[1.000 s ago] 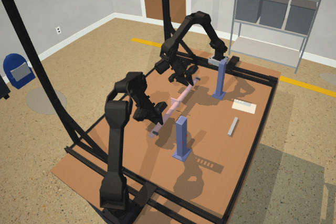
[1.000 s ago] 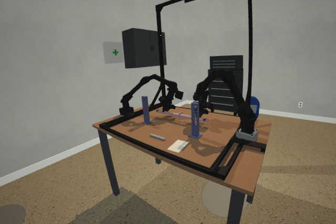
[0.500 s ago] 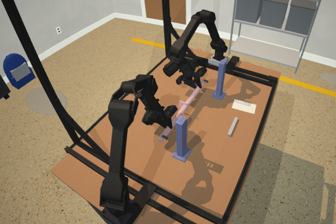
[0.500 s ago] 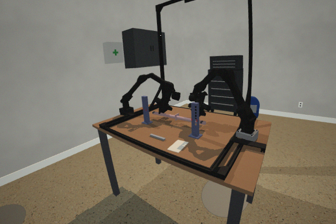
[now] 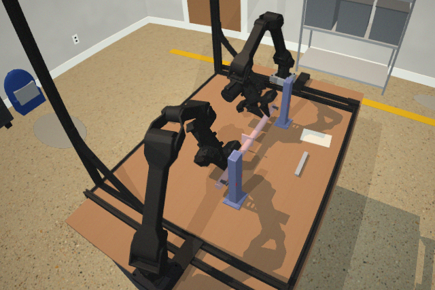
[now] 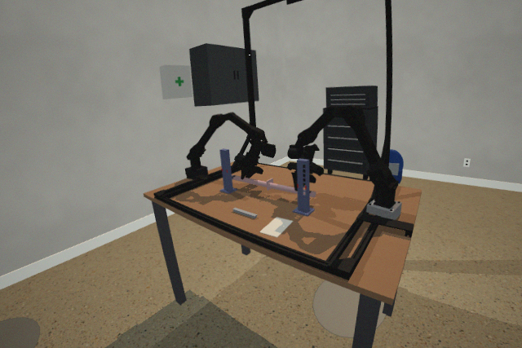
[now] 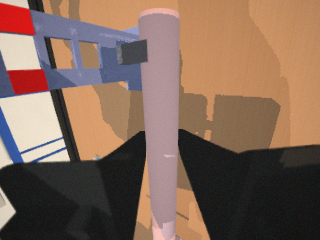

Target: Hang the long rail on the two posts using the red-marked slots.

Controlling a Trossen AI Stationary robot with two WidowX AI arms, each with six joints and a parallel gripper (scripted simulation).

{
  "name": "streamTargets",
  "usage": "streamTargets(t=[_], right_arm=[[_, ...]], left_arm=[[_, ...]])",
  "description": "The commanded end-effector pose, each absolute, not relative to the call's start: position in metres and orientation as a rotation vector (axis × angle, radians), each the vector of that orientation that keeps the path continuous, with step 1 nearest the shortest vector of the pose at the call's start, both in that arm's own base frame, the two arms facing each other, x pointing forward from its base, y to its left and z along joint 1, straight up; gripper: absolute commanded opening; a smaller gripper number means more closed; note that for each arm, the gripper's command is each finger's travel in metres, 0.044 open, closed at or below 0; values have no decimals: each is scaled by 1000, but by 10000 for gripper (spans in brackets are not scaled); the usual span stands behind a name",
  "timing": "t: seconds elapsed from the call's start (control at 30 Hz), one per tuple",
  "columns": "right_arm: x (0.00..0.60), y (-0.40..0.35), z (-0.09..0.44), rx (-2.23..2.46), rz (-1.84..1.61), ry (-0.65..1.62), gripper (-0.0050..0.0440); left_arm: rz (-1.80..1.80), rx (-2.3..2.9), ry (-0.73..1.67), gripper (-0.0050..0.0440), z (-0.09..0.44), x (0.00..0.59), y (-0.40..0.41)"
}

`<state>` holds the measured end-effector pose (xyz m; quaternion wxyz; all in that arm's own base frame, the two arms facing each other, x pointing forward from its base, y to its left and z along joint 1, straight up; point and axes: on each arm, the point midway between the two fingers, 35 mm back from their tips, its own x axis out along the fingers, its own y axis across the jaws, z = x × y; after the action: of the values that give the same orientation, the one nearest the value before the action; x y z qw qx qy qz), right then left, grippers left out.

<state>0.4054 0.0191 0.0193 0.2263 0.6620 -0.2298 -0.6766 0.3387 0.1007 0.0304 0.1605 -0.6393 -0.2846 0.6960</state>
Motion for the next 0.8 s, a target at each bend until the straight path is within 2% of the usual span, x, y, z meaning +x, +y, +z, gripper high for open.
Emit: streamTargets(t=[0.0, 0.37, 0.77], right_arm=[[405, 16, 28, 1832, -1857, -629, 0], [403, 16, 69, 1832, -1858, -628, 0], [402, 16, 69, 1832, -1858, -628, 0]], left_arm=[[1972, -1827, -821, 0, 37, 338, 104], [1973, -1828, -820, 0, 78, 340, 104], [1973, -1828, -820, 0, 78, 340, 104]])
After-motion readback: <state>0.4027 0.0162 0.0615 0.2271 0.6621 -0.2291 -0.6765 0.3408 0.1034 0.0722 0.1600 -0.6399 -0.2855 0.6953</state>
